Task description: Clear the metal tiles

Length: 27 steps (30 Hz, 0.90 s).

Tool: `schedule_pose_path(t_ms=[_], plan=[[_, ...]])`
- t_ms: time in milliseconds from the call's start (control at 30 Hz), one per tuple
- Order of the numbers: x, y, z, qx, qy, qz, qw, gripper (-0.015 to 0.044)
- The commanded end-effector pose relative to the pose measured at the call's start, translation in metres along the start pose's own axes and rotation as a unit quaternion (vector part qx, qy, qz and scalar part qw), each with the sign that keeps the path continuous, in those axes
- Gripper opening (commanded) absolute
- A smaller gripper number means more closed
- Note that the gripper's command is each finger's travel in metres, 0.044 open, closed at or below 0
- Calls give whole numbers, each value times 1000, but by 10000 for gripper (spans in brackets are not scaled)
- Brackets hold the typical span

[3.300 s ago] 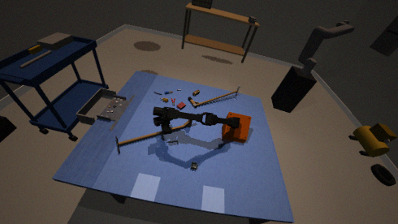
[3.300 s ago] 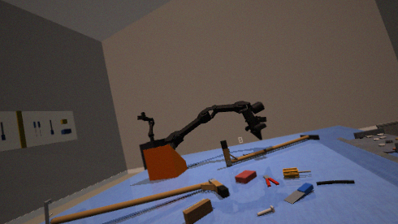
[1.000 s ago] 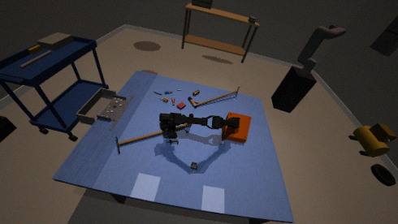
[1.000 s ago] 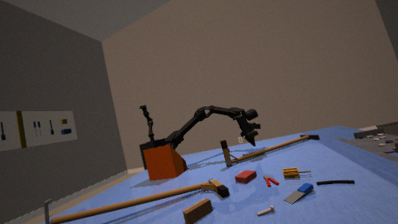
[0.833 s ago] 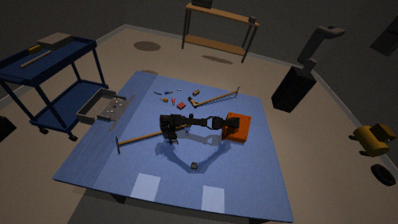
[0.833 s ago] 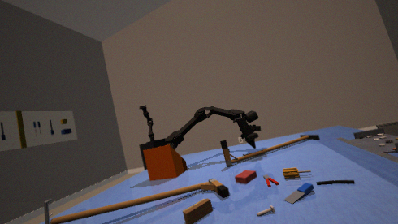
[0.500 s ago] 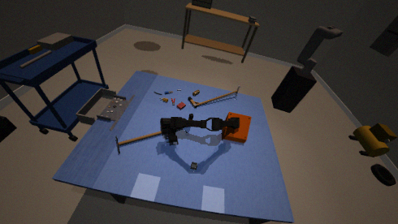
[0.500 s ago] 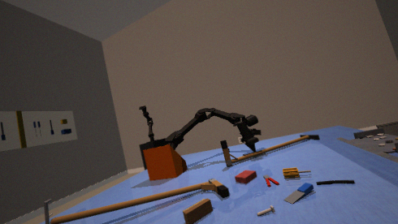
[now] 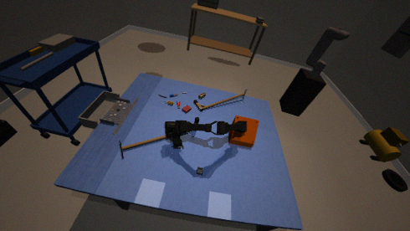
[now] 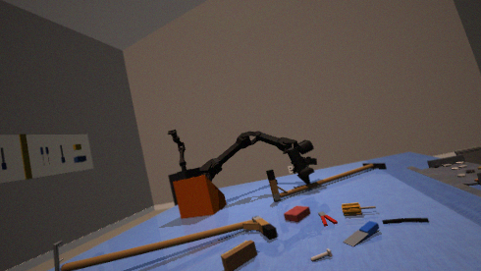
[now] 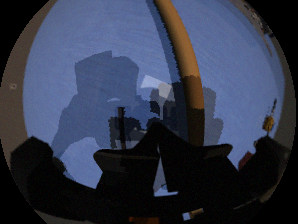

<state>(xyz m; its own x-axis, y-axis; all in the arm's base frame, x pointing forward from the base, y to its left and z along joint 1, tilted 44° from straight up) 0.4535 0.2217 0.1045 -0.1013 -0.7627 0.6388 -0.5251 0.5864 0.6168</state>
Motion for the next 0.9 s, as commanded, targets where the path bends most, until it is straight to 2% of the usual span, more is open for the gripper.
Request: schedule_pose_path(t_ms=[0, 867], plan=[[1, -5, -2, 2, -1, 1, 1000, 0], [-1, -29, -9, 2, -1, 2, 1000, 0]])
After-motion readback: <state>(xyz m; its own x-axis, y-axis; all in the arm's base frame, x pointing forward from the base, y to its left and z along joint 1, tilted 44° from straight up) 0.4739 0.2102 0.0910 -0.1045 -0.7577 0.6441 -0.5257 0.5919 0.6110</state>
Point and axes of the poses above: the point midway between the two fingers, 35 mm back from their tips, its own x axis back along the fingers, its own y axis across the jaws, z = x × y, the point moved 6 cm from there along x, back along the fingers, and after that the axes turned 4 degrees about x, right-handed, at the moved point
